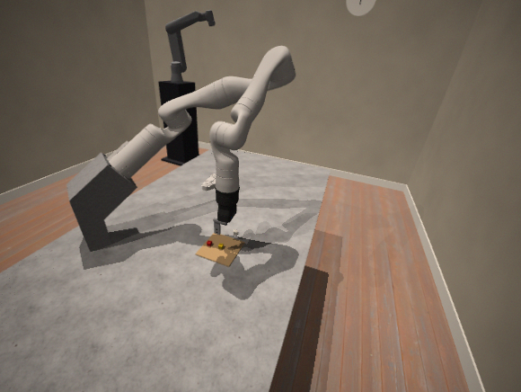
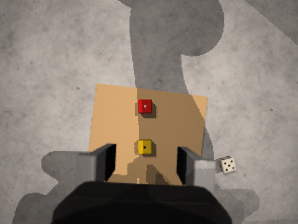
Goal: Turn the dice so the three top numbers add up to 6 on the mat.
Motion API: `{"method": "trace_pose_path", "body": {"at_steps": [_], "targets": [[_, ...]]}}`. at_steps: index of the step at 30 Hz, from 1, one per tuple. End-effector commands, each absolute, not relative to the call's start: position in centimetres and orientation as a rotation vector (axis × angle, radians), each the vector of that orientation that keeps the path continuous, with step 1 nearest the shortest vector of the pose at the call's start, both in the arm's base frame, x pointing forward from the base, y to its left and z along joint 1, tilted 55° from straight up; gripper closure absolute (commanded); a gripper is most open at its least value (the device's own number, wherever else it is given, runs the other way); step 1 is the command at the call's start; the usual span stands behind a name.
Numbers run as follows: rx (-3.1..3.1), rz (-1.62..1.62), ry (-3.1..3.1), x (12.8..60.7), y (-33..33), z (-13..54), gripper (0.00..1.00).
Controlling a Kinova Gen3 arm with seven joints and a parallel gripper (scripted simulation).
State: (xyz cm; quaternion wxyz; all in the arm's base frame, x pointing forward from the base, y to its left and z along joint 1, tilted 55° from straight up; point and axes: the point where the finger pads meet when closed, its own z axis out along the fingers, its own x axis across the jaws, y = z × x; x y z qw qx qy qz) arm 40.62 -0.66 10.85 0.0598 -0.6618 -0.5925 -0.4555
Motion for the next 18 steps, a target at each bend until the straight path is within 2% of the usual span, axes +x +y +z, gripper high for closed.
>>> {"method": "trace_pose_path", "body": {"at_steps": [1, 18], "targets": [[-2.014, -1.375, -1.776, 40.6, -0.6, 10.9, 0.00], [-2.130, -1.310, -1.504, 40.5, 0.5, 11.6, 0.00]]}}
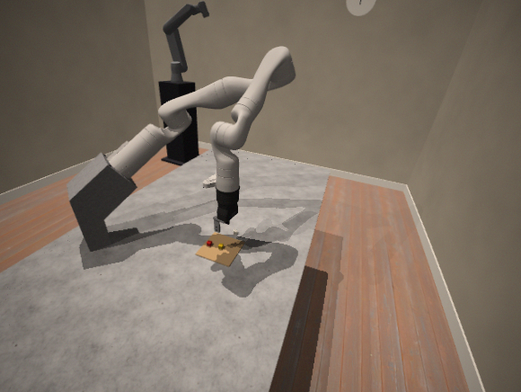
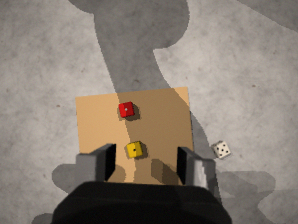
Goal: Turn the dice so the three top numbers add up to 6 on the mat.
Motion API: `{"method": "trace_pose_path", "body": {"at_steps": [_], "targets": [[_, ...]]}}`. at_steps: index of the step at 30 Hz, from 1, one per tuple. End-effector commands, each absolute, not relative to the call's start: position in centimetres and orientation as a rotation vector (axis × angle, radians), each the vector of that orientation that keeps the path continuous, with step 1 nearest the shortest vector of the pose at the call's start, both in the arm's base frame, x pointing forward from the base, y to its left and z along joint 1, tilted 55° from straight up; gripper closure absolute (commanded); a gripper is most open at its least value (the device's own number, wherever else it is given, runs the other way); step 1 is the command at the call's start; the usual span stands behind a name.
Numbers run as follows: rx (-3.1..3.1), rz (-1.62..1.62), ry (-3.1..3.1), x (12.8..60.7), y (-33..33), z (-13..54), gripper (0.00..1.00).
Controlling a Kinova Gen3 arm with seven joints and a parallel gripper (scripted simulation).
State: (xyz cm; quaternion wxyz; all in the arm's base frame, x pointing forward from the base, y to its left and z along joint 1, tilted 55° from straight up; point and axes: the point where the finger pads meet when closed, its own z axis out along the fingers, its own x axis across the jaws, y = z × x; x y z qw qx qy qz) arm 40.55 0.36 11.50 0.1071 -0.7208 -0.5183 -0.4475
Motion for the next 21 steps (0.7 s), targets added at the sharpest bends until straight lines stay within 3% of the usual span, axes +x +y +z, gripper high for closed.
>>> {"method": "trace_pose_path", "body": {"at_steps": [1, 21], "targets": [[-2.140, -1.304, -1.478, 40.5, 0.6, 11.7, 0.00], [-2.298, -1.116, -0.855, 40.6, 2.9, 13.4, 0.00]]}}
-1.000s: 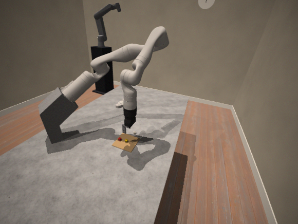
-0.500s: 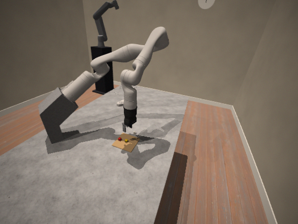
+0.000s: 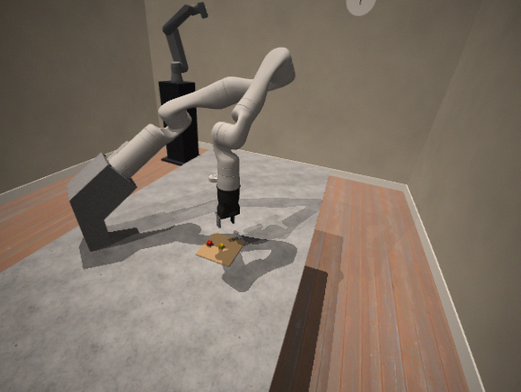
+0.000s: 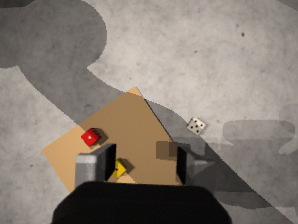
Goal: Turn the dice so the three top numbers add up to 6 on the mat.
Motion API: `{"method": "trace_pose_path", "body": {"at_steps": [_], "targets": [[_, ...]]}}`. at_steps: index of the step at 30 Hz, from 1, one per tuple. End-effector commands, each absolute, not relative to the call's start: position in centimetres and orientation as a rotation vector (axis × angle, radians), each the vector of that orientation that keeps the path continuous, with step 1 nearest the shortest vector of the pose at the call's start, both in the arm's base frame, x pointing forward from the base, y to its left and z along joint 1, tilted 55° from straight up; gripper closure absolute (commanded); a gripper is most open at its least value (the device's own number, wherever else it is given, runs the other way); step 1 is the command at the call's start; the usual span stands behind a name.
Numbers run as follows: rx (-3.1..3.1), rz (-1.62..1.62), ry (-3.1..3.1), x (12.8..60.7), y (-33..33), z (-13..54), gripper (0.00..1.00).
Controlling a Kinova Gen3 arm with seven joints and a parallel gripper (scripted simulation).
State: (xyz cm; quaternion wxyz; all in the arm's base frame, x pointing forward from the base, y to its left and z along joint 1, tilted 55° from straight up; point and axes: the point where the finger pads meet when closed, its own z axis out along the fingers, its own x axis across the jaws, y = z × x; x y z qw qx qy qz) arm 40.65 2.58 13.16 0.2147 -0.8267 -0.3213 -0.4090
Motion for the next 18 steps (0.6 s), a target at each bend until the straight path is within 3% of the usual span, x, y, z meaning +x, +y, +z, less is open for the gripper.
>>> {"method": "trace_pose_path", "body": {"at_steps": [1, 18], "targets": [[-2.304, -1.102, -0.814, 40.6, 3.0, 13.5, 0.00], [-2.318, -0.851, -0.160, 41.1, 4.9, 15.2, 0.00]]}}
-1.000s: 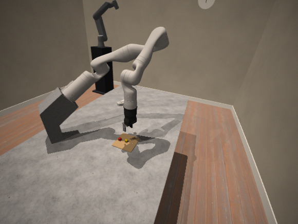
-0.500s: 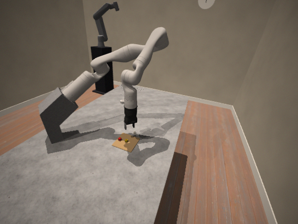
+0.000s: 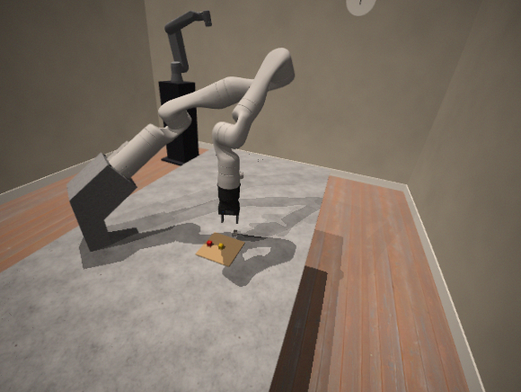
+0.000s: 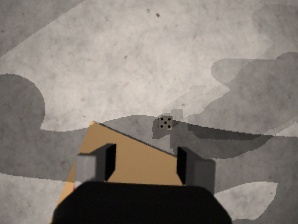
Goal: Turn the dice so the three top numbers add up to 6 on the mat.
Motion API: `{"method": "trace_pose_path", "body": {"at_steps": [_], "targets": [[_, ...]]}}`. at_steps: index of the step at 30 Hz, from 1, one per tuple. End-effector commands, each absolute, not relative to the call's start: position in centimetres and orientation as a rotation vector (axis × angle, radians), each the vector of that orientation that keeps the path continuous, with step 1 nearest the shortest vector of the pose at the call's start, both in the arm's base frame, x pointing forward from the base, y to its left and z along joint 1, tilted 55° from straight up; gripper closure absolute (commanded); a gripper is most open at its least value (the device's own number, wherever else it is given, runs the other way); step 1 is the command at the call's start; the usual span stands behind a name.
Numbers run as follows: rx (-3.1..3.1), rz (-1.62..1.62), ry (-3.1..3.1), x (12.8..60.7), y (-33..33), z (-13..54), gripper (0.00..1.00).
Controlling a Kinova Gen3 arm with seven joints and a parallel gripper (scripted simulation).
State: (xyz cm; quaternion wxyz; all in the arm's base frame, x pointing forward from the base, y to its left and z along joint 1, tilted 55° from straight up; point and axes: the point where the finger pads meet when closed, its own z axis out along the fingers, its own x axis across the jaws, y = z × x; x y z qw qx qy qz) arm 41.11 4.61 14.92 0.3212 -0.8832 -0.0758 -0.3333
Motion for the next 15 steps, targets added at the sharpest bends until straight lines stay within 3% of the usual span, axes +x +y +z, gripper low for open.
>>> {"method": "trace_pose_path", "body": {"at_steps": [1, 15], "targets": [[-2.313, -0.832, -0.116, 41.1, 5.0, 15.3, 0.00], [-2.216, -0.601, 0.386, 41.5, 6.1, 16.3, 0.00]]}}
